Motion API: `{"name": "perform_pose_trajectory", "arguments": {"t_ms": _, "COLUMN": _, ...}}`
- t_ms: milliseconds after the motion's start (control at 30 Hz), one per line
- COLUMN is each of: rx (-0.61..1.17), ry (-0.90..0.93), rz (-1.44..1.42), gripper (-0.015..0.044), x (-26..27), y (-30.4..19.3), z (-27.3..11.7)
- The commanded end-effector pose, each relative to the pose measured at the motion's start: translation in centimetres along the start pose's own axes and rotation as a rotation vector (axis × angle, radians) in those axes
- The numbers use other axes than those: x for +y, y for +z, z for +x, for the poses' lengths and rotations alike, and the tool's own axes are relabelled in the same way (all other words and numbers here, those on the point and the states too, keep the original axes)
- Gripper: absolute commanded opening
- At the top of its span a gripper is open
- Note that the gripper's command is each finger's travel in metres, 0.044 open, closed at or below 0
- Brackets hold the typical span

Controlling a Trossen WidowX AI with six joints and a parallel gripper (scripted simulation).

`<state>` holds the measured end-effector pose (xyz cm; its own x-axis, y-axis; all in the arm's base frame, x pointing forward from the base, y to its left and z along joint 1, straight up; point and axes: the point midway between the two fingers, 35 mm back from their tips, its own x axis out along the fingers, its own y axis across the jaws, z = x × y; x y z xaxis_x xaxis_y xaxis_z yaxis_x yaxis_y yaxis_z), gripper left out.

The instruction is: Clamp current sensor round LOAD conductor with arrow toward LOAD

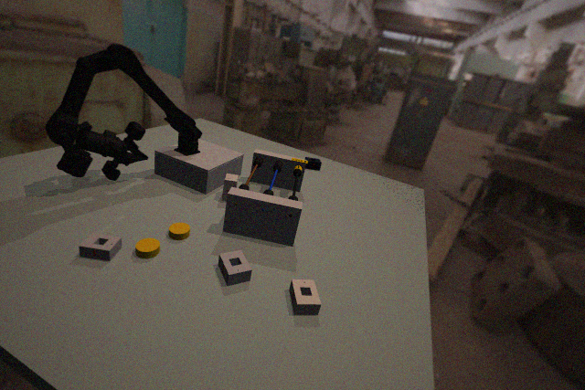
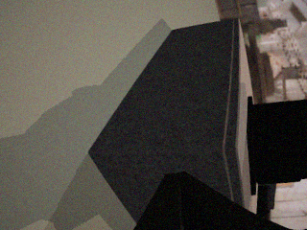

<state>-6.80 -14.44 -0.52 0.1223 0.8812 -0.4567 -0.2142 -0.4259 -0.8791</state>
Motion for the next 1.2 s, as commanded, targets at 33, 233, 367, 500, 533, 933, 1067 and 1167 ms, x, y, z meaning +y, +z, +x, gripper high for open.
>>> {"name": "perform_pose_trajectory", "arguments": {"t_ms": 33, "rx": -0.016, "ry": 0.037, "rz": -0.027, "gripper": 0.0053, "x": 0.2, "y": -0.4, "z": -0.2}}
{"name": "perform_pose_trajectory", "arguments": {"t_ms": 233, "rx": -0.178, "ry": 0.351, "rz": -0.297, "gripper": 0.0210, "x": 1.8, "y": -4.5, "z": -2.8}}
{"name": "perform_pose_trajectory", "arguments": {"t_ms": 367, "rx": -0.302, "ry": 0.554, "rz": -0.510, "gripper": 0.0315, "x": 2.1, "y": -7.9, "z": -4.7}}
{"name": "perform_pose_trajectory", "arguments": {"t_ms": 500, "rx": -0.434, "ry": 0.745, "rz": -0.740, "gripper": 0.0420, "x": 1.7, "y": -11.9, "z": -6.6}}
{"name": "perform_pose_trajectory", "arguments": {"t_ms": 533, "rx": -0.468, "ry": 0.792, "rz": -0.799, "gripper": 0.0440, "x": 1.5, "y": -13.0, "z": -7.0}}
{"name": "perform_pose_trajectory", "arguments": {"t_ms": 933, "rx": -0.882, "ry": 1.322, "rz": -1.548, "gripper": 0.0440, "x": -6.9, "y": -26.6, "z": -9.3}}
{"name": "perform_pose_trajectory", "arguments": {"t_ms": 1067, "rx": -1.011, "ry": 1.501, "rz": -1.799, "gripper": 0.0440, "x": -11.9, "y": -30.5, "z": -8.6}}
{"name": "perform_pose_trajectory", "arguments": {"t_ms": 1167, "rx": -1.101, "ry": 1.643, "rz": -1.982, "gripper": 0.0440, "x": -16.1, "y": -32.7, "z": -7.5}}
